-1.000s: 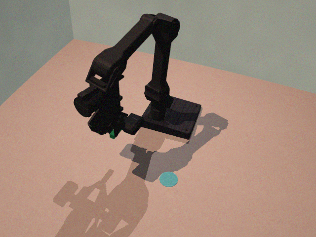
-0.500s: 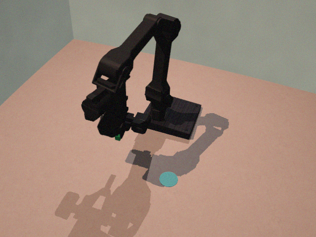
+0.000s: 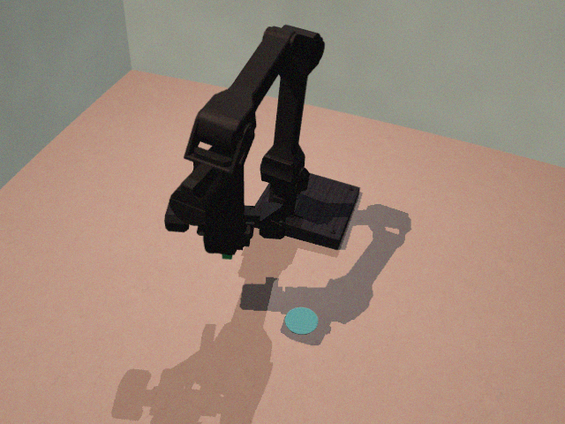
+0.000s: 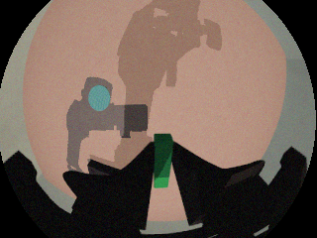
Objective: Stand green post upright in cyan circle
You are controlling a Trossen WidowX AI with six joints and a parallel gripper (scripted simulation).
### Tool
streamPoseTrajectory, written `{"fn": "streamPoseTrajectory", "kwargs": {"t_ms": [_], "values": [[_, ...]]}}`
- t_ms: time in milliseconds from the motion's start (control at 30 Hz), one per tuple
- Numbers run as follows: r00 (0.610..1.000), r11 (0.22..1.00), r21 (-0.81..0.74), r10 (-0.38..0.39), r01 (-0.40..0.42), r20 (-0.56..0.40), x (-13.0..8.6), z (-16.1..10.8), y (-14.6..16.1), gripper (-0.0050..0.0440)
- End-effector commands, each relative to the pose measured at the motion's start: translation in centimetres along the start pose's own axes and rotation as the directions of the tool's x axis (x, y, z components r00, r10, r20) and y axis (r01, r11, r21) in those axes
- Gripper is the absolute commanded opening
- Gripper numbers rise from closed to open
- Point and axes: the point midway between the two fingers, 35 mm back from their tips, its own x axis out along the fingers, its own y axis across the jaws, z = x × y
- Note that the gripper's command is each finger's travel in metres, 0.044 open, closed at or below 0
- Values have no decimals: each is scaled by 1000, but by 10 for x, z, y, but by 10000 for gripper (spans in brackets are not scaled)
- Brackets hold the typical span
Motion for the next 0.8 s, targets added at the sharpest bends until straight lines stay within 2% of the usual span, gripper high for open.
{"fn": "streamPoseTrajectory", "kwargs": {"t_ms": [0,300,767], "values": [[1000,997,-83,1,0,10,-4,8,11,23],[1000,977,-213,1,1,10,-6,16,29,23],[1000,905,-425,1,3,10,-10,26,61,23]]}}
